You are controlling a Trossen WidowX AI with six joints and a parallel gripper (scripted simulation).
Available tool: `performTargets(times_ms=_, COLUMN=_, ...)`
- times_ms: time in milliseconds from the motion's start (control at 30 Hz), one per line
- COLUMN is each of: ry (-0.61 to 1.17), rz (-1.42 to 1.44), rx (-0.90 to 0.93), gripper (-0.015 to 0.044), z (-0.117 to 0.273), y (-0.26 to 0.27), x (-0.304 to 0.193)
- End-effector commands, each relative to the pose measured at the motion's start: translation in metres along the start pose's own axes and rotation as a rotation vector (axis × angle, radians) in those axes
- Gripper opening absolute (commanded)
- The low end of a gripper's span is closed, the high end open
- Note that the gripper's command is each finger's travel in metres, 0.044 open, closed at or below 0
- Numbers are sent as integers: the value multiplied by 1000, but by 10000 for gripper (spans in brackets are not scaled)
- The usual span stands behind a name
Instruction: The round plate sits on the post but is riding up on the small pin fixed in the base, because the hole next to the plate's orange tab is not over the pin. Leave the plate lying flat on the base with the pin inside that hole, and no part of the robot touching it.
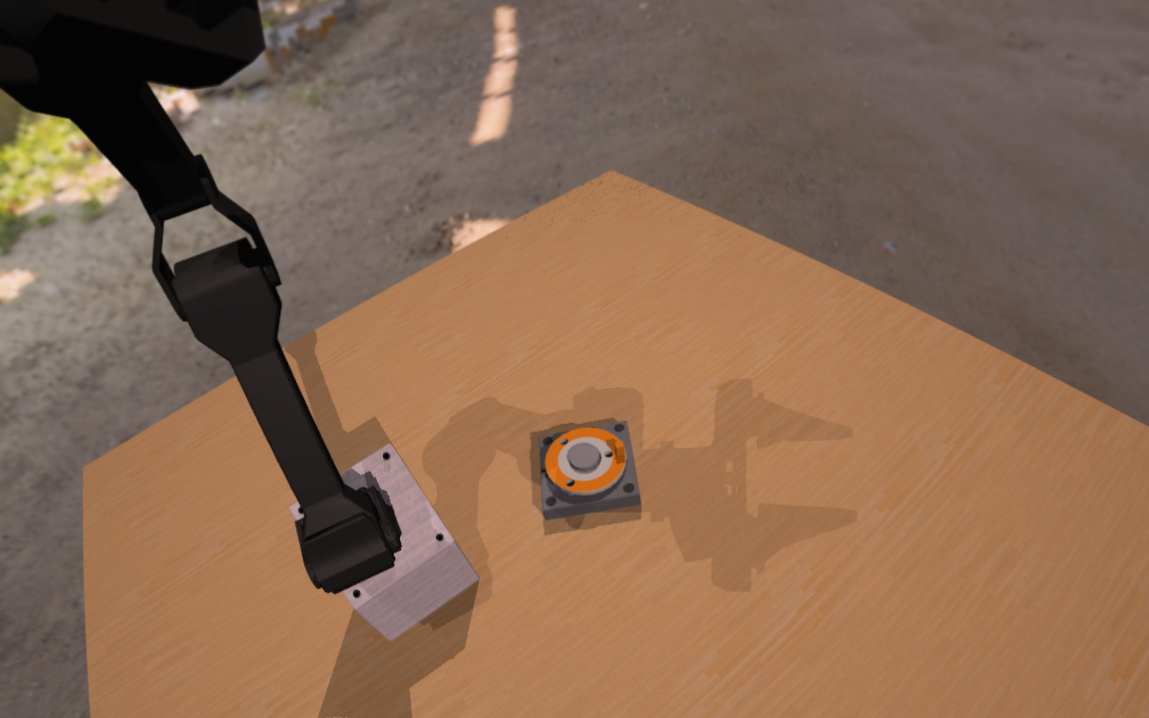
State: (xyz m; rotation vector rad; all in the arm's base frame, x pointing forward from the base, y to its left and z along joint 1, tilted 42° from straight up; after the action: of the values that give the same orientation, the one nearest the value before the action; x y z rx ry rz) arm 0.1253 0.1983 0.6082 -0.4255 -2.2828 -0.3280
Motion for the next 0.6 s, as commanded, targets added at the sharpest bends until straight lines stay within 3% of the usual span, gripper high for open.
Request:
performTargets(times_ms=0, ry=7, rz=-13, rx=-7, gripper=374, z=-2, y=-6, x=0)
performTargets(times_ms=100, ry=63, rz=-157, rx=-86, gripper=295, z=-18, y=-74, x=5)
performTargets(times_ms=300, ry=61, rz=-216, rx=-147, gripper=137, z=-30, y=-127, x=12)
performTargets(times_ms=467, ry=109, rz=-302, rx=-261, gripper=6, z=-52, y=-212, x=-2)
performTargets(times_ms=567, ry=146, rz=-340, rx=-300, gripper=0, z=-61, y=-240, x=-16)
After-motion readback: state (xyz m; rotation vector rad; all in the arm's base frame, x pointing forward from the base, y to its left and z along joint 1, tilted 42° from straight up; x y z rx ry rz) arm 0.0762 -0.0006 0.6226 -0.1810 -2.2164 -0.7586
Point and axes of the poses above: the point midway between the two fingers, 35 mm back from their tips, its own z axis back along the fingers, its own y axis across the jaws, x = y × z, the point moved 1 cm from there along z, back along the fingers, and after that the axes turned 10 degrees about z, right-handed, at the moved point
